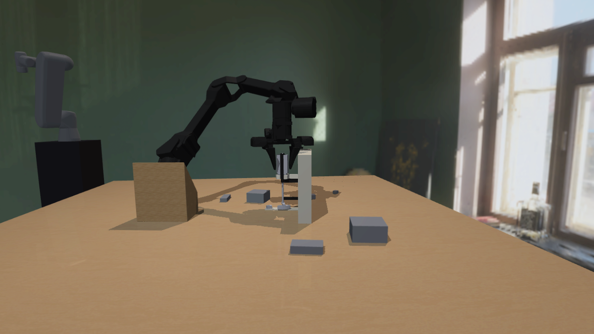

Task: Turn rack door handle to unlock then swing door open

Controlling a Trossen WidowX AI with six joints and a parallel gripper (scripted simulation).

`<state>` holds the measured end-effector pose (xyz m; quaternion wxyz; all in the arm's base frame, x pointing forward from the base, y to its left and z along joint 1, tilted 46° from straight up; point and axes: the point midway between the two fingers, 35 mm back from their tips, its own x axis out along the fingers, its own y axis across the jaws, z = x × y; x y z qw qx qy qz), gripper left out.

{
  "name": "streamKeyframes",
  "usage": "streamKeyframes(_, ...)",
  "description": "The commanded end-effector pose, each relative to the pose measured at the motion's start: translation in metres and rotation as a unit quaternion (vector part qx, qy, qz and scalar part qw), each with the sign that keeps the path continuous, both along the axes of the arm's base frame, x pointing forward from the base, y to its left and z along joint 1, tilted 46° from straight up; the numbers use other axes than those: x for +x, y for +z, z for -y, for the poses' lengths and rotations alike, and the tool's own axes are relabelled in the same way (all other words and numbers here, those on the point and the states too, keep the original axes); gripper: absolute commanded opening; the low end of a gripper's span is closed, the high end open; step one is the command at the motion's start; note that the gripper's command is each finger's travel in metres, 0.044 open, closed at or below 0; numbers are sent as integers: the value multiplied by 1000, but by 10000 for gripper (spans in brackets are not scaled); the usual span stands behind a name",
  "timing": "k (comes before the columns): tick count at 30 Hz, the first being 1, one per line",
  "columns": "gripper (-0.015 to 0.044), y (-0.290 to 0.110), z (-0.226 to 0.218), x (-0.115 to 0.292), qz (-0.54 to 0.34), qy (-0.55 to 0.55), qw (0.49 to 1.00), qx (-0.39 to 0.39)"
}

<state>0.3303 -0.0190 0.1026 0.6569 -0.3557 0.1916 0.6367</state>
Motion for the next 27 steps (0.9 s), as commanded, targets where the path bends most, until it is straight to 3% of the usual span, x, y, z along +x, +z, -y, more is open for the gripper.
streamKeyframes(1,284,0,0,0,-1,-1,1000,1)
streamKeyframes(14,284,0,0,0,-211,-213,953,35)
streamKeyframes(27,284,0,0,0,-412,-414,809,69)
